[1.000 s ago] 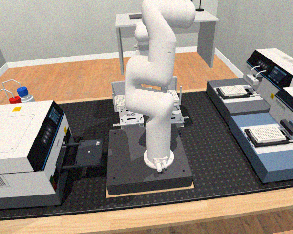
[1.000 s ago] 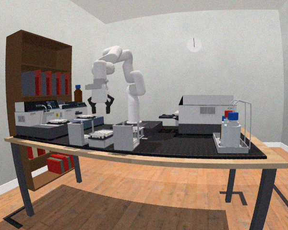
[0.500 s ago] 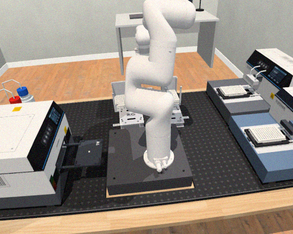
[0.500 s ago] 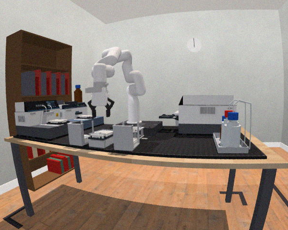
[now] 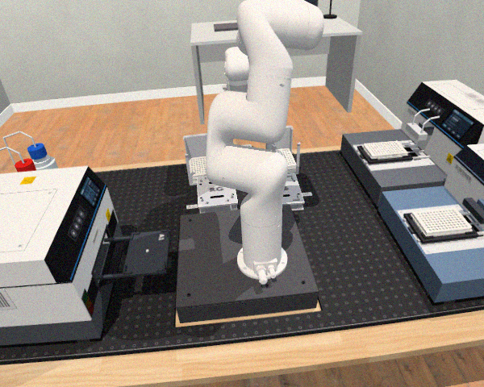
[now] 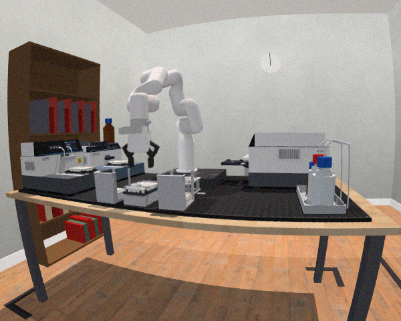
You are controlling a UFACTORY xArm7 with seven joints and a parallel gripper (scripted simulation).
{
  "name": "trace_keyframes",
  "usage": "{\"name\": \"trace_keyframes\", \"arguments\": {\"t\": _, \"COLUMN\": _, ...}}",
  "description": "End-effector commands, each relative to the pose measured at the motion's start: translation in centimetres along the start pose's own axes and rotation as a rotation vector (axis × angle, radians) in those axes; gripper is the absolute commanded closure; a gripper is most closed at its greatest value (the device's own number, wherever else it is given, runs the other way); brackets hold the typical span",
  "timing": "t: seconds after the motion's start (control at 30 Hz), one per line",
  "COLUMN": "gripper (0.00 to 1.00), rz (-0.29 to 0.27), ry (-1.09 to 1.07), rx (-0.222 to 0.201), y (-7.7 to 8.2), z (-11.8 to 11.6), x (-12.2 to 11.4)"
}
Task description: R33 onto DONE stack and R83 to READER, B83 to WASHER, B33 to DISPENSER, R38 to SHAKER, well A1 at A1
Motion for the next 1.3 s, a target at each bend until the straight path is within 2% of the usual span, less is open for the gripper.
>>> {"name": "trace_keyframes", "arguments": {"t": 0.0, "gripper": 0.00, "rz": 0.004, "ry": 0.000, "rx": -0.002, "y": -0.4, "z": 0.0, "x": 0.1}}
{"name": "trace_keyframes", "arguments": {"t": 1.27, "gripper": 0.00, "rz": 0.004, "ry": 0.000, "rx": -0.001, "y": -4.7, "z": 0.0, "x": 0.1}}
Point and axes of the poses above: the point where the finger pads meet when closed, its own y axis back along the fingers, its own z axis across the jaws, x = y × z, the point moved 8 cm from there along y, back along the fingers, and after that the axes turned 12 degrees about y, right-handed, at the moved point
